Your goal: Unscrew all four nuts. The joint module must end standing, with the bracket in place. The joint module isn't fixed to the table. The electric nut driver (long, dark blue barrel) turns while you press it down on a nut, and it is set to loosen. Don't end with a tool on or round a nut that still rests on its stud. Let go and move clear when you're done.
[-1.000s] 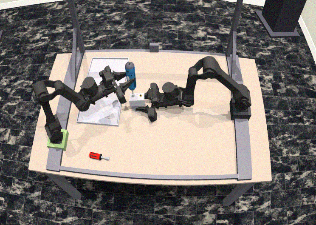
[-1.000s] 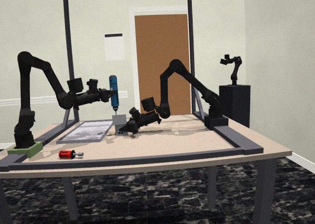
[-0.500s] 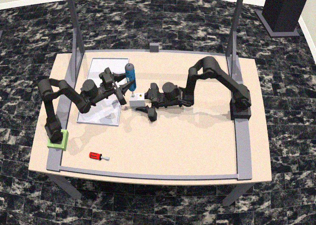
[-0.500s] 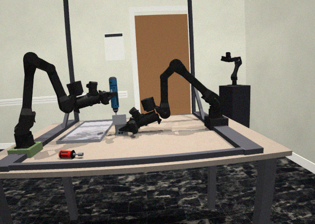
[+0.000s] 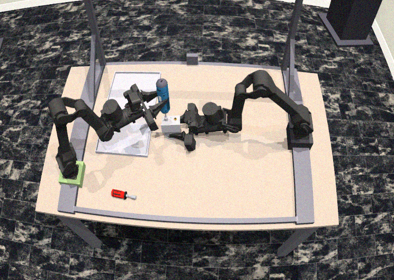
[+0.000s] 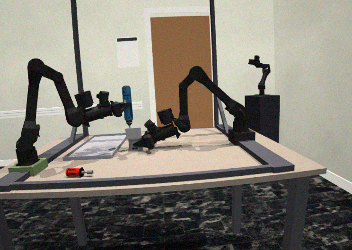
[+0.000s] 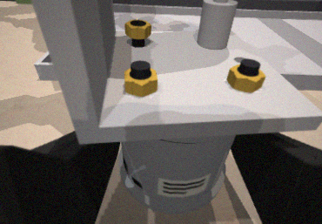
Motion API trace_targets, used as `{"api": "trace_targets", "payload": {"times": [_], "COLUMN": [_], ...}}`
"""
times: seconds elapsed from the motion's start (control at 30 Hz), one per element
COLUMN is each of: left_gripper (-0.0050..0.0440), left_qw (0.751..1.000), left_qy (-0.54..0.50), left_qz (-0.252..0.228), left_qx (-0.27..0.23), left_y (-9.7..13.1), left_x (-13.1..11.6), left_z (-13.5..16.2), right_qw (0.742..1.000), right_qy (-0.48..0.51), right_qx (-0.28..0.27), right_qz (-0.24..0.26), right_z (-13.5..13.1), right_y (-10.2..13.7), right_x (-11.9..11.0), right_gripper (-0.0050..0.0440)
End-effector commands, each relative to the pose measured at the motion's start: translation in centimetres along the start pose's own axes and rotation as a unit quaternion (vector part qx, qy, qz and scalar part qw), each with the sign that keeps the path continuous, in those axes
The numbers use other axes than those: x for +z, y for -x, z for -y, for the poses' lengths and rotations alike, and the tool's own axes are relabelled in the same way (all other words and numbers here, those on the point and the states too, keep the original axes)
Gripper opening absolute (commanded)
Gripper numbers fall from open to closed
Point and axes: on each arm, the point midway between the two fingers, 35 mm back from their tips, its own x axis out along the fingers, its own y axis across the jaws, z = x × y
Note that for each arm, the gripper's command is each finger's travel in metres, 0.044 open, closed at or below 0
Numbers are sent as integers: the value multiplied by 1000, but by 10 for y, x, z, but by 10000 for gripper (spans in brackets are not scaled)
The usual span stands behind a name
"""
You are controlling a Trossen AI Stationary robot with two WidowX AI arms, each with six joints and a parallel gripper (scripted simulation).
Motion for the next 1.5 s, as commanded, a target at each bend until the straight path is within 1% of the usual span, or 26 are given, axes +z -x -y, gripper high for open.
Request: {"api": "trace_targets", "payload": {"times": [0.0,0.8,1.23,1.47], "left_gripper": [242,242,242,242], "left_qw": [1000,1000,1000,1000], "left_qy": [-1,-1,-1,-1], "left_qz": [18,18,18,18], "left_qx": [0,0,0,0], "left_y": [-1,-1,-1,-1], "left_x": [15,15,15,15], "left_z": [0,0,0,0], "right_qw": [1000,1000,1000,1000], "right_qy": [0,0,0,0], "right_qx": [4,3,3,3], "right_qz": [-16,-15,-5,-15], "right_z": [-2,-2,-2,-2], "right_y": [0,-1,-5,-4], "right_x": [-9,-5,18,11], "right_gripper": [163,163,163,163]}}
